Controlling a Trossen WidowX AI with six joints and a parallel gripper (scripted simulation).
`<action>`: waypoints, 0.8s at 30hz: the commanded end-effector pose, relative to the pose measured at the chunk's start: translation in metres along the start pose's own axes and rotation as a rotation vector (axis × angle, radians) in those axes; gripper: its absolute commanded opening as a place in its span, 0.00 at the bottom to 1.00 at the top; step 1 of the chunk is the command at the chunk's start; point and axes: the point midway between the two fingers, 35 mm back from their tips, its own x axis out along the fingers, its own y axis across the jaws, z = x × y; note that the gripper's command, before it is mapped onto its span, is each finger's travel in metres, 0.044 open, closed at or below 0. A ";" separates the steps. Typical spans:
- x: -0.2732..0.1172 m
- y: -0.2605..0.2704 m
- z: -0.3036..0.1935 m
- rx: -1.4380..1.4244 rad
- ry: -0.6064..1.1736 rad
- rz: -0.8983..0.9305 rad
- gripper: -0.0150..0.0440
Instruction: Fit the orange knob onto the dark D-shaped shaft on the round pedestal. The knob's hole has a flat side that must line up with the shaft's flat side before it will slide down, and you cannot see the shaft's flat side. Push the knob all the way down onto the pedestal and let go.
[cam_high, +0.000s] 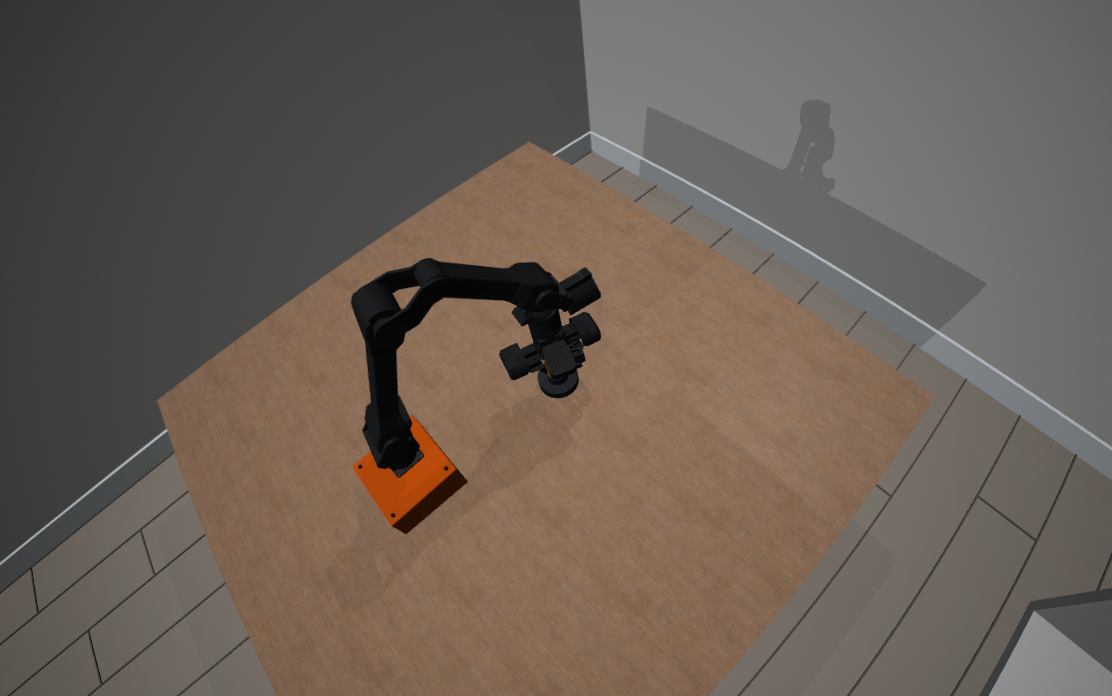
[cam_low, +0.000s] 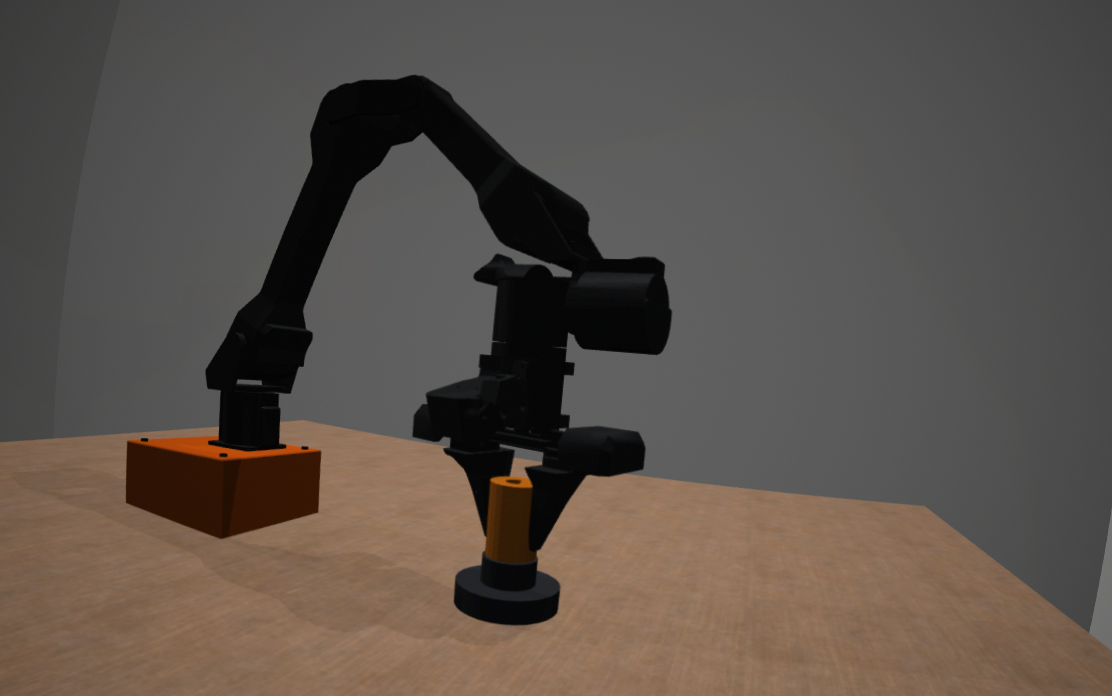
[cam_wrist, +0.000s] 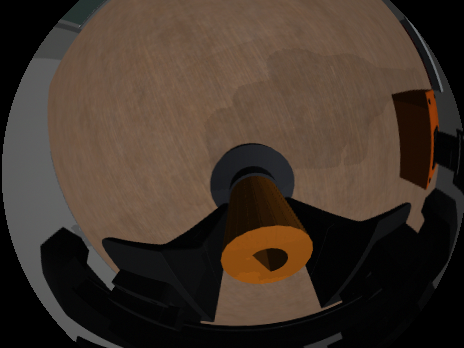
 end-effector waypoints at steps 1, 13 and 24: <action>0.000 0.000 0.000 0.002 0.000 -0.001 0.34; 0.000 0.000 0.000 0.002 0.000 -0.001 0.88; -0.023 0.003 0.000 0.002 0.000 0.000 1.00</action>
